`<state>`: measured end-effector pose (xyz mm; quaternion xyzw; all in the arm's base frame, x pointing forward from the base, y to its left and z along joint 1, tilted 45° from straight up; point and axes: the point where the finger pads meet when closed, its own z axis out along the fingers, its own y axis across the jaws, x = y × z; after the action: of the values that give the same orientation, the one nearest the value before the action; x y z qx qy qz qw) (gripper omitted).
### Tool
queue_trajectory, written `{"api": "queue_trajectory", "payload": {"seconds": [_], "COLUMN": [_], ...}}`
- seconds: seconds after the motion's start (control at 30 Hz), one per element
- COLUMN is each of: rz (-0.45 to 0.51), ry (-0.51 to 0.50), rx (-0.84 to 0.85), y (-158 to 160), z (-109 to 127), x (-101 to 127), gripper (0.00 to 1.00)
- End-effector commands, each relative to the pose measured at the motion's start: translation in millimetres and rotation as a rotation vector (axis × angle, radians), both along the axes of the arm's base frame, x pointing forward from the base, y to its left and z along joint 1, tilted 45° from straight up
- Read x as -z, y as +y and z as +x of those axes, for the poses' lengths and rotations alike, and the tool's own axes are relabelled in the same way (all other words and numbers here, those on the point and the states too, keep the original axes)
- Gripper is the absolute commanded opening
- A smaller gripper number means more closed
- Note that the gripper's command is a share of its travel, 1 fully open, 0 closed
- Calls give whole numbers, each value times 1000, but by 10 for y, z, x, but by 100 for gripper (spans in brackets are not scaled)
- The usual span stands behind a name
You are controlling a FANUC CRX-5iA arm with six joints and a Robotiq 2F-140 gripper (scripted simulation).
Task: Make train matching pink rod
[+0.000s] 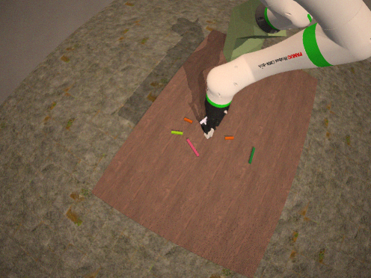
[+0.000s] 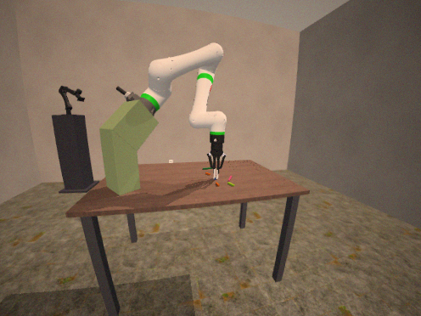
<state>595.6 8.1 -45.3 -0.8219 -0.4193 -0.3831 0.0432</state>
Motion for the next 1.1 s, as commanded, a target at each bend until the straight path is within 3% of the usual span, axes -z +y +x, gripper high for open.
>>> {"api": "queue_trajectory", "payload": {"seconds": [0.0,0.27,0.73,1.07], "rz": [0,0,0,0], "ry": [0,0,0,0], "rx": [0,0,0,0], "y": [-2,-2,-10,-171], "z": [0,0,-13,-256], "x": [0,0,-15,-303], "gripper": [10,15,15,15]}}
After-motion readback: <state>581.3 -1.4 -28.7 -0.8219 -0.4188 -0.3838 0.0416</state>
